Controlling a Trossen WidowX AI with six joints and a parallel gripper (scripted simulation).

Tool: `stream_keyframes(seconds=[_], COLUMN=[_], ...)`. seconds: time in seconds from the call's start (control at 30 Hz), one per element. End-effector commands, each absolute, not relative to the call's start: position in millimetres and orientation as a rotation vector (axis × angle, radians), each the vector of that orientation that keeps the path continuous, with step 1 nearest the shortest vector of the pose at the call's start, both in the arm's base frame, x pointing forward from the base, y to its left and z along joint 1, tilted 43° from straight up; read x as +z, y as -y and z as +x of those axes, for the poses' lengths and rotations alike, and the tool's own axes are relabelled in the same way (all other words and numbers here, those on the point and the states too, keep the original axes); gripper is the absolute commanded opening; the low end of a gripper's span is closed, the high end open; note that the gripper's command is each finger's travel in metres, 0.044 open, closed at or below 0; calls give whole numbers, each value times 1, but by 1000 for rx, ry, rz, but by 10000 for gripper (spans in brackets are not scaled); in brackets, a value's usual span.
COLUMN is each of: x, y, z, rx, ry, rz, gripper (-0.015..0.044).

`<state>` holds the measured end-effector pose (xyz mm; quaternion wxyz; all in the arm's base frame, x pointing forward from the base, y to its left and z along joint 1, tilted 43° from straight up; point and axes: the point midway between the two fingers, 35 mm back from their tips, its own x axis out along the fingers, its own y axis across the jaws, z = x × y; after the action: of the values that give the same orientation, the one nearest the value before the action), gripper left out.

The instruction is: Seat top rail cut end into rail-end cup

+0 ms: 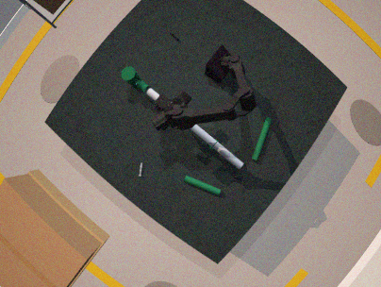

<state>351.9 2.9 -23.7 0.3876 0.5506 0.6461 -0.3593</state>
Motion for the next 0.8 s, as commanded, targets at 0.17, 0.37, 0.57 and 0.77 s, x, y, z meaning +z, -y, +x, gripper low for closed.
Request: stream_keyframes(seconds=[0.17,0.37,0.57,0.77], x=[-24,-23,-21,-20], y=[-3,-2,0,1], z=[352,353,354,354], rx=[-912,-912,-912,-912], ry=[-1644,-1644,-1644,-1644], rz=[1401,1401,1401,1401], gripper=[0,0,0,0])
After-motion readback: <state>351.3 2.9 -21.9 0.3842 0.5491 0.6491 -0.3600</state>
